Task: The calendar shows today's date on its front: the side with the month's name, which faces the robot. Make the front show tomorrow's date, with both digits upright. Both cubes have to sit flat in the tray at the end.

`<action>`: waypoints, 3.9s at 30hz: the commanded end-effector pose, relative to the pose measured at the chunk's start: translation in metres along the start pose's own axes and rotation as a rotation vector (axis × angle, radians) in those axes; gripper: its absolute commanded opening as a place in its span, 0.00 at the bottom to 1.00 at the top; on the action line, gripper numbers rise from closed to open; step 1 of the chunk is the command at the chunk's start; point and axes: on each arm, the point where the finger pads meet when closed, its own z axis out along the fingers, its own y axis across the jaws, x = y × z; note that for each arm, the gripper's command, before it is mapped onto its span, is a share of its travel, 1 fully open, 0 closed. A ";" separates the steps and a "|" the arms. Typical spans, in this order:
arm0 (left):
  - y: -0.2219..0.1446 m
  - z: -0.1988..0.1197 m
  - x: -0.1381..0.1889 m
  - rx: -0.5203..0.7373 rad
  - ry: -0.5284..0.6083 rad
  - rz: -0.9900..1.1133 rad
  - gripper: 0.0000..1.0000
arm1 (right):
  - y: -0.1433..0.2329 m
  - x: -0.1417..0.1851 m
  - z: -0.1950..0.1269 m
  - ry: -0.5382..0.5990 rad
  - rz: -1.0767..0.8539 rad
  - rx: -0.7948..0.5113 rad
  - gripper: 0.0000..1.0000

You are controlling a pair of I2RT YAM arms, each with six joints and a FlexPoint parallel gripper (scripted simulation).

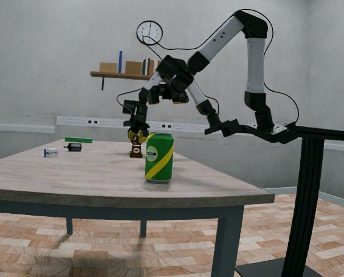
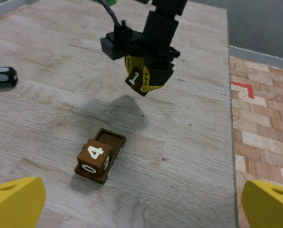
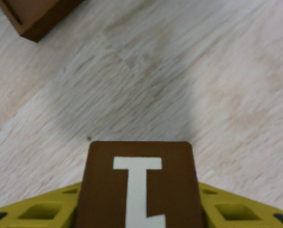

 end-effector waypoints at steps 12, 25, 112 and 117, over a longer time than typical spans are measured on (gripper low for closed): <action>0.006 0.018 0.003 -0.007 -0.020 -0.064 1.00 | -0.004 -0.019 -0.002 -0.650 -0.212 -0.010 0.31; 0.010 0.030 0.010 -0.010 -0.022 -0.123 1.00 | -0.009 -0.005 0.006 -0.769 -0.212 -0.026 0.31; 0.025 0.040 0.011 -0.046 -0.054 -0.182 1.00 | -0.043 -0.017 -0.023 -0.370 0.272 -0.096 0.65; 0.025 0.040 0.011 -0.046 -0.054 -0.182 1.00 | -0.041 -0.026 -0.019 -0.262 0.459 -0.080 0.65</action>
